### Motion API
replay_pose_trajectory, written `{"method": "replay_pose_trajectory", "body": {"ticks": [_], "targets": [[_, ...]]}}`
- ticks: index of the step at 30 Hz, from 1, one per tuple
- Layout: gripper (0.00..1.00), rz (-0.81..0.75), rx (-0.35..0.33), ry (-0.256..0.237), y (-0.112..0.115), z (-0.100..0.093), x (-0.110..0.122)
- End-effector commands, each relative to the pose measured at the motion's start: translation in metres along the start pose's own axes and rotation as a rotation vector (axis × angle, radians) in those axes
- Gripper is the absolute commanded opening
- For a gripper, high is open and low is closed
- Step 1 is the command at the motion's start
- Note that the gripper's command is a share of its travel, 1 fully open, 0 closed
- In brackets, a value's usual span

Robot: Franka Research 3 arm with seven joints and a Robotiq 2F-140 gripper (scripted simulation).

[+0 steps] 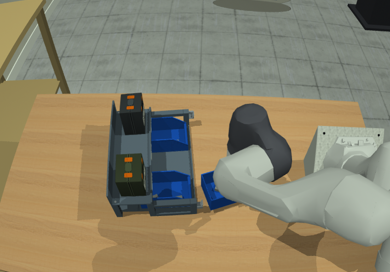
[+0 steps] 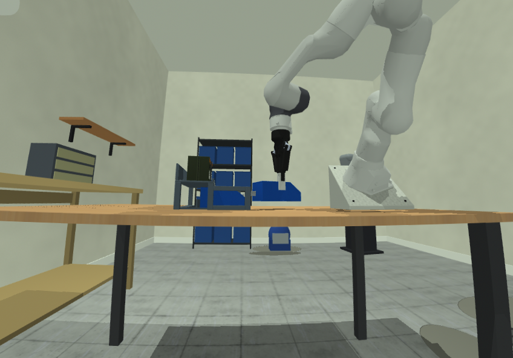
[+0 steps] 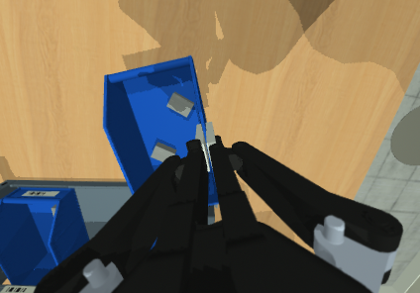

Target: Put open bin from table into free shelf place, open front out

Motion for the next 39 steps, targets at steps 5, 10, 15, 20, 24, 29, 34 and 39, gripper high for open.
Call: {"method": "replay_pose_trajectory", "body": {"ticks": [5,10,15,20,24,29,34,39], "targets": [[0.0,0.003,-0.003,-0.002,0.001,-0.003,-0.001],[0.0,0.003,-0.003,-0.002,0.001,-0.003,-0.001],[0.0,0.004,-0.003,-0.002,0.001,-0.003,-0.001],[0.0,0.01,-0.003,-0.002,0.001,-0.003,-0.004],[0.0,0.019,-0.003,-0.002,0.001,-0.002,-0.01],[0.0,0.029,-0.003,-0.002,0.0,-0.002,-0.015],[0.0,0.052,-0.003,-0.002,0.0,-0.002,-0.028],[0.0,0.08,-0.003,-0.002,-0.001,-0.001,-0.044]]}}
Point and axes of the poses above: the point where the finger pads meet when closed, its own z axis out along the fingers, its own x axis across the jaws, y = z × x, the point moved 4 cm from there along -z, back along the fingers, and after that the axes turned 15 degrees about z, right-handed, at the moved point
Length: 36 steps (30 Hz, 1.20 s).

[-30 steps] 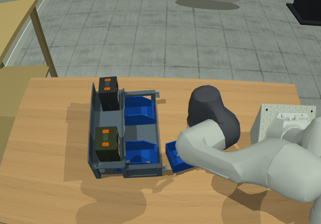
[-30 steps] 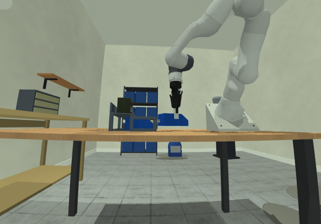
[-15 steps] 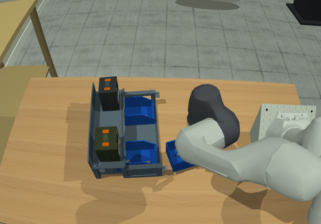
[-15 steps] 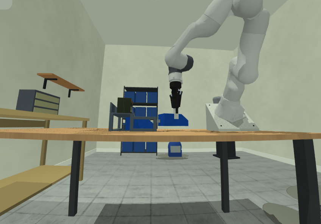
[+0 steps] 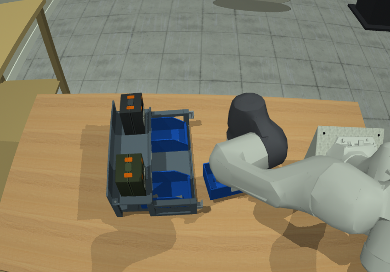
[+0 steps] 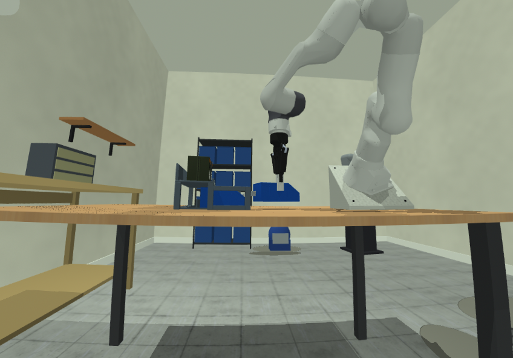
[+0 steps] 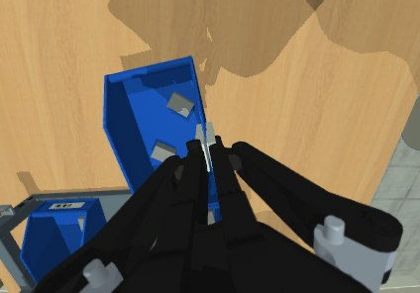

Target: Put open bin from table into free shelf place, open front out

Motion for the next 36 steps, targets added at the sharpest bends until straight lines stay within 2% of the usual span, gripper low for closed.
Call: {"method": "replay_pose_trajectory", "body": {"ticks": [1,22,36], "targets": [[0.0,0.014,-0.006,-0.007,0.003,-0.003,-0.014],[0.0,0.127,-0.006,-0.007,0.005,-0.002,-0.079],[0.0,0.159,-0.006,-0.007,0.005,-0.001,-0.097]]}}
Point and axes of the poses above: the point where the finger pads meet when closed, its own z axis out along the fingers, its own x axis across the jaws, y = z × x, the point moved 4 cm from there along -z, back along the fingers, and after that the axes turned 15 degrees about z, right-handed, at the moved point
